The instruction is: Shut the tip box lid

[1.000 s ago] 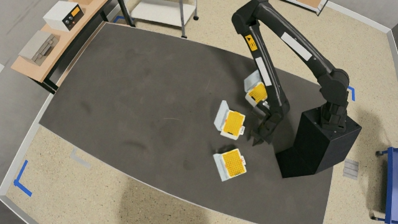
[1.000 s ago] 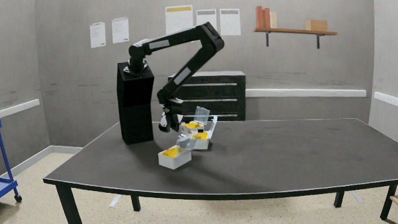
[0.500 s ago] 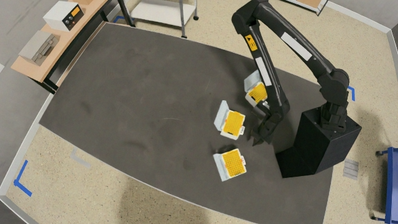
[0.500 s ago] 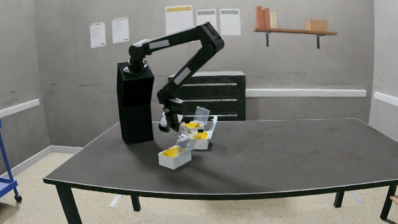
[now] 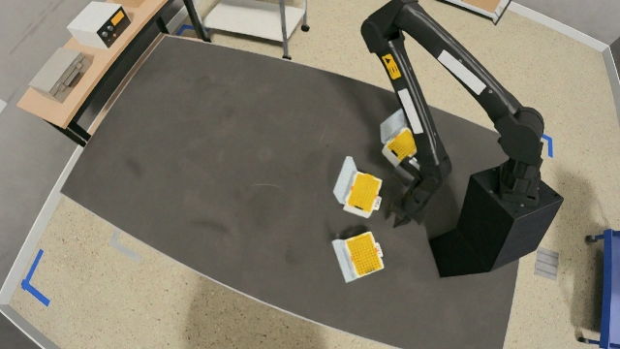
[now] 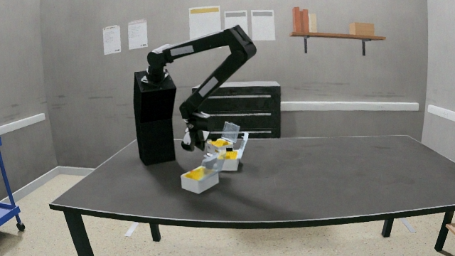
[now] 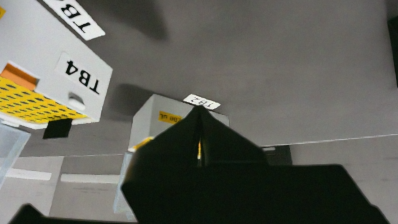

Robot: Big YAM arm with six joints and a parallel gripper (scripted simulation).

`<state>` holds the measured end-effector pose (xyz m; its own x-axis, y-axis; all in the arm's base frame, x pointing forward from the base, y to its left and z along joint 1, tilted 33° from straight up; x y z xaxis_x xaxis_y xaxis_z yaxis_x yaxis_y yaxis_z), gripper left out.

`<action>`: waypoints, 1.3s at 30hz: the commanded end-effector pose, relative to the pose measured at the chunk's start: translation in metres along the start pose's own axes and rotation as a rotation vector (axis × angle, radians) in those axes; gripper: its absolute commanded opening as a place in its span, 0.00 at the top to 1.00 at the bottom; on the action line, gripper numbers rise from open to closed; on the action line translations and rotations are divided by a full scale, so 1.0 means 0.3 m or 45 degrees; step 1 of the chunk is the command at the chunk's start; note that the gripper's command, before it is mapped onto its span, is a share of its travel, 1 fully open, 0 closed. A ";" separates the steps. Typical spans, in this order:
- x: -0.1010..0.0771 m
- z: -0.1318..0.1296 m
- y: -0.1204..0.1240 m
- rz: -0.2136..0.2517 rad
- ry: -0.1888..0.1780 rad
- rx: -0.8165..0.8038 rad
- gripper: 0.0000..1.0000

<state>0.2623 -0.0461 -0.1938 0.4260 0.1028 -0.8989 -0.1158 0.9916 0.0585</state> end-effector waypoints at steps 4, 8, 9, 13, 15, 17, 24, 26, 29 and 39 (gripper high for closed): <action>-0.108 -0.027 0.063 0.014 0.025 -0.007 1.00; -0.151 -0.024 0.086 0.014 0.025 -0.007 1.00; -0.166 -0.023 0.094 0.013 0.025 -0.007 1.00; -0.223 -0.028 0.126 0.017 0.045 -0.004 1.00; -0.251 -0.027 0.142 0.017 0.048 -0.004 1.00; -0.279 -0.025 0.157 0.016 0.047 -0.004 1.00; -0.348 -0.020 0.194 0.014 0.045 -0.006 1.00; -0.376 -0.017 0.209 0.013 0.043 -0.006 1.00; -0.392 -0.016 0.218 0.012 0.042 -0.006 1.00; -0.367 -0.013 0.204 0.007 0.051 0.013 1.00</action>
<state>0.2202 0.0027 -0.0910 0.4296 0.1049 -0.8969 -0.1258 0.9905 0.0555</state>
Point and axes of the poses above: the point where the finger pads meet when closed, its own x axis out along the fingers, its own z axis across the jaws, y = z × x, the point moved 8 cm from there along -x, back along the fingers, and after that the axes turned 9 degrees about -x, right-handed, at the moved point
